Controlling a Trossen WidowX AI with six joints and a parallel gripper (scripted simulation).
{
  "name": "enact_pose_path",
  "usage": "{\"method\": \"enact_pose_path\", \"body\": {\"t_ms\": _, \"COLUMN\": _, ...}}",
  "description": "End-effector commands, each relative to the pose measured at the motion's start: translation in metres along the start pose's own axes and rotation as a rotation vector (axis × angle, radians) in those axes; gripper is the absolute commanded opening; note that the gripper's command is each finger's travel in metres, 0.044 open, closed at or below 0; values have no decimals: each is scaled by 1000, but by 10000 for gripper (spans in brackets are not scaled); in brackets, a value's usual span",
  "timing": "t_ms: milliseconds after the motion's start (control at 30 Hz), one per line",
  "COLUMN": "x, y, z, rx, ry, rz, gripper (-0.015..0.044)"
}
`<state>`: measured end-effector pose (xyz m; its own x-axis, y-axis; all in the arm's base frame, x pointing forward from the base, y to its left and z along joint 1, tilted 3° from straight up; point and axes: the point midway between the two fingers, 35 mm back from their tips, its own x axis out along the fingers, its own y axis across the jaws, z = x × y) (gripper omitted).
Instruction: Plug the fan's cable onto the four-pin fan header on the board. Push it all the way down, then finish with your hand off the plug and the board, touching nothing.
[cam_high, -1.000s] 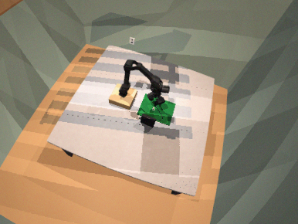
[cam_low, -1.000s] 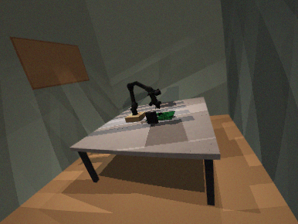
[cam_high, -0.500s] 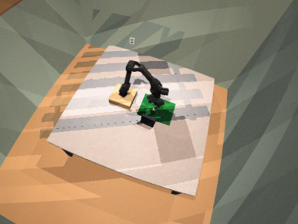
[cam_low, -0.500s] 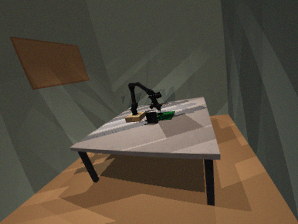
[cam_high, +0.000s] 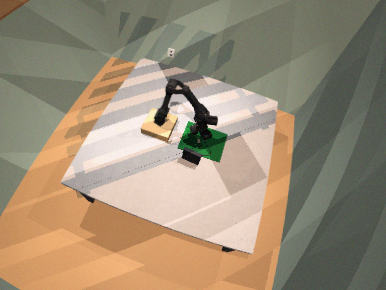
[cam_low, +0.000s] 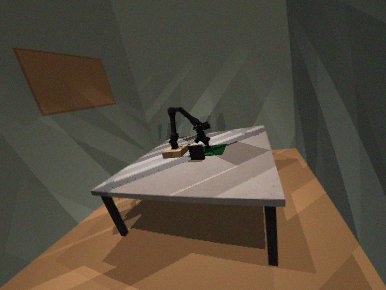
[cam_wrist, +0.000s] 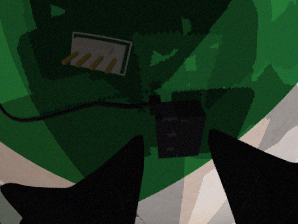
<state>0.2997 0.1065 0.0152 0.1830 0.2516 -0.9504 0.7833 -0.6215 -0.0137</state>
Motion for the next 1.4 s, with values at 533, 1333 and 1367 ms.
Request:
{"method": "enact_pose_path", "body": {"t_ms": 533, "x": 14, "y": -2, "z": 6, "rx": 1, "ry": -5, "rz": -4, "gripper": 131}}
{"method": "enact_pose_path", "body": {"t_ms": 1333, "x": -20, "y": 0, "z": -5, "rx": 4, "ry": -6, "rz": -6, "gripper": 0}}
{"method": "enact_pose_path", "body": {"t_ms": 1367, "x": -23, "y": 0, "z": -6, "rx": 4, "ry": -6, "rz": -6, "gripper": 0}}
